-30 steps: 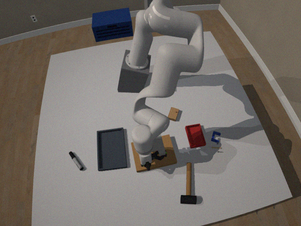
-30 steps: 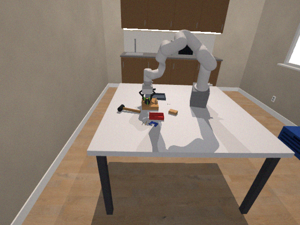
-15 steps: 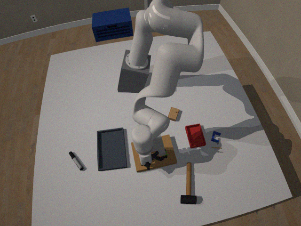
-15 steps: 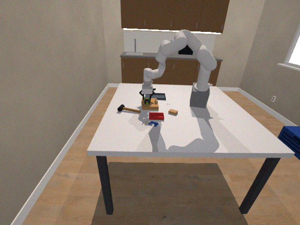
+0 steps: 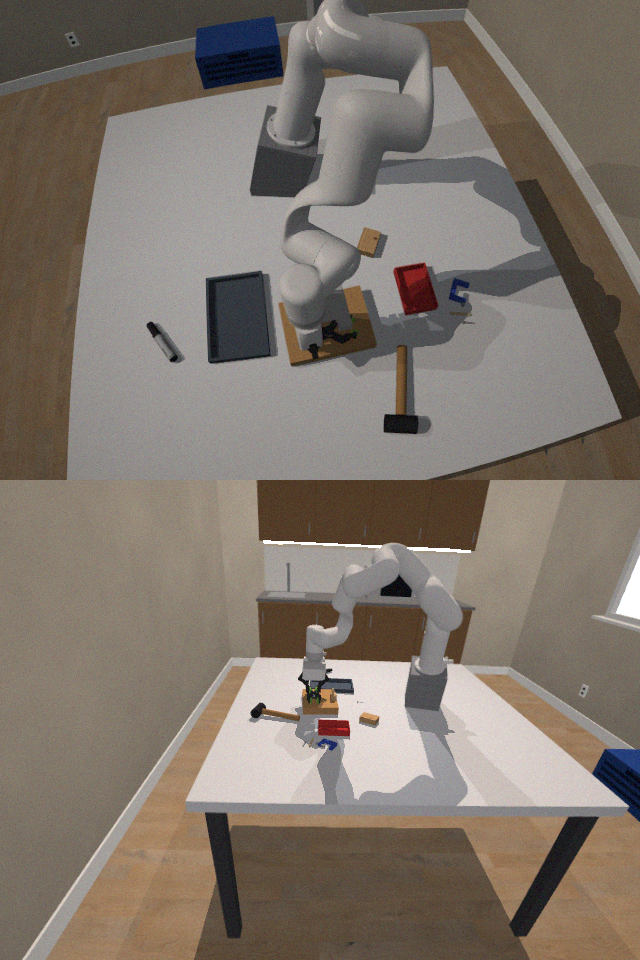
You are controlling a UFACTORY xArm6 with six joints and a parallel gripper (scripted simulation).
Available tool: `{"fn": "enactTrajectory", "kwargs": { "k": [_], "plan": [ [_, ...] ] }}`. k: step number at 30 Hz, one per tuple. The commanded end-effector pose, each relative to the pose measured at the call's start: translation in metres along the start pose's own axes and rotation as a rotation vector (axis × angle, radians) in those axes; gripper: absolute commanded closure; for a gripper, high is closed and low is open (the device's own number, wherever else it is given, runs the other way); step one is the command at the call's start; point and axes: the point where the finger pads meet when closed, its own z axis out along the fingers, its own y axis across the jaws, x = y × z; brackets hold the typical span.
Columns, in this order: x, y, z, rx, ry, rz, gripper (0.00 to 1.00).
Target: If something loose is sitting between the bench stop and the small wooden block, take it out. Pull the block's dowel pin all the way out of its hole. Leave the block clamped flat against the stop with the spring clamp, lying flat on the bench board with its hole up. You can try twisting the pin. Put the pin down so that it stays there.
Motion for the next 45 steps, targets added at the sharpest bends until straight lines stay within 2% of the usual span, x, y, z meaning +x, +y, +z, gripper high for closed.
{"fn": "enactTrajectory", "kwargs": {
  "k": [1, 3, 4, 11, 12, 45],
  "plan": [
    [0.0002, 0.0003, -0.0011, 0.000, 0.000, 0.000, 0.58],
    [0.0002, 0.0003, -0.0013, 0.000, 0.000, 0.000, 0.58],
    [0.0002, 0.0003, -0.0014, 0.000, 0.000, 0.000, 0.65],
    [0.0002, 0.0003, -0.0023, 0.000, 0.000, 0.000, 0.65],
    [0.0002, 0.0003, -0.0023, 0.000, 0.000, 0.000, 0.72],
    [0.0002, 0.0003, -0.0051, 0.000, 0.000, 0.000, 0.73]
  ]
}}
